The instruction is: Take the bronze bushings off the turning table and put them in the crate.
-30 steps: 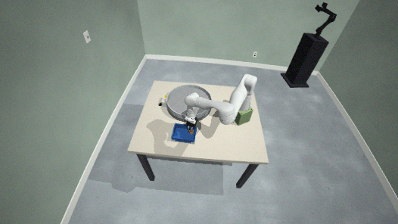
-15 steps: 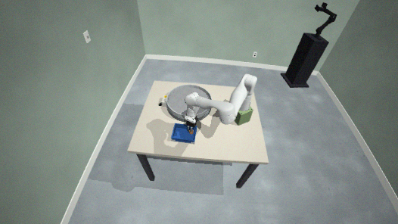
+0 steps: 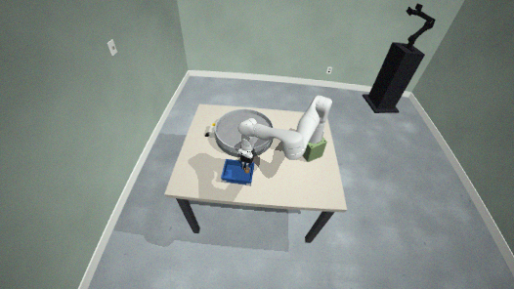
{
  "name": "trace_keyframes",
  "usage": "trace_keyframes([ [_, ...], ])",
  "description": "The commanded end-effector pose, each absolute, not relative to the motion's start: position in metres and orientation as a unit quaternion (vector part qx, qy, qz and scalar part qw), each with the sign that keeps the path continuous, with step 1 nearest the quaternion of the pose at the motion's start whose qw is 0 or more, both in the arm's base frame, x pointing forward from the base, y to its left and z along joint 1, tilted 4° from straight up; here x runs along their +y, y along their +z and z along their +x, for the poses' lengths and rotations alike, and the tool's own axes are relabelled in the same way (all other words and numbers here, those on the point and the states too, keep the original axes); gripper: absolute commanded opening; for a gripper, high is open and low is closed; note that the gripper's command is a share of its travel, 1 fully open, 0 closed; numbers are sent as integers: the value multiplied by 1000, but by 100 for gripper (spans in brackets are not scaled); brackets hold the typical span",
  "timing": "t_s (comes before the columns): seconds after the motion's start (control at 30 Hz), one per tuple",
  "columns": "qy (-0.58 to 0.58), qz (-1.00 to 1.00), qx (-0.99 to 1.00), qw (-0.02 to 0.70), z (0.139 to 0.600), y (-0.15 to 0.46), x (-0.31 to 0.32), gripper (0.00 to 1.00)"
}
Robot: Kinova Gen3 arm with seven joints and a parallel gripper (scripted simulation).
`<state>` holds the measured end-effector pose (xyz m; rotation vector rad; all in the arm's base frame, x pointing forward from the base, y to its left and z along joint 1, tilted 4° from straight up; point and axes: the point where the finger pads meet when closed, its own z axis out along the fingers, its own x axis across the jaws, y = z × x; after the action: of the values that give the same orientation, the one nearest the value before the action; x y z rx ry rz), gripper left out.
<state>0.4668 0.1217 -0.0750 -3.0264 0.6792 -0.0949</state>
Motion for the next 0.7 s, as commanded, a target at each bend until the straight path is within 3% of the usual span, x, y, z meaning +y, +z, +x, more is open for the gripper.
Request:
trace_keyframes([
  [0.0,-31,-975,219,20,467,-74,122,42],
  [0.67,-31,-975,219,20,467,-65,121,42],
])
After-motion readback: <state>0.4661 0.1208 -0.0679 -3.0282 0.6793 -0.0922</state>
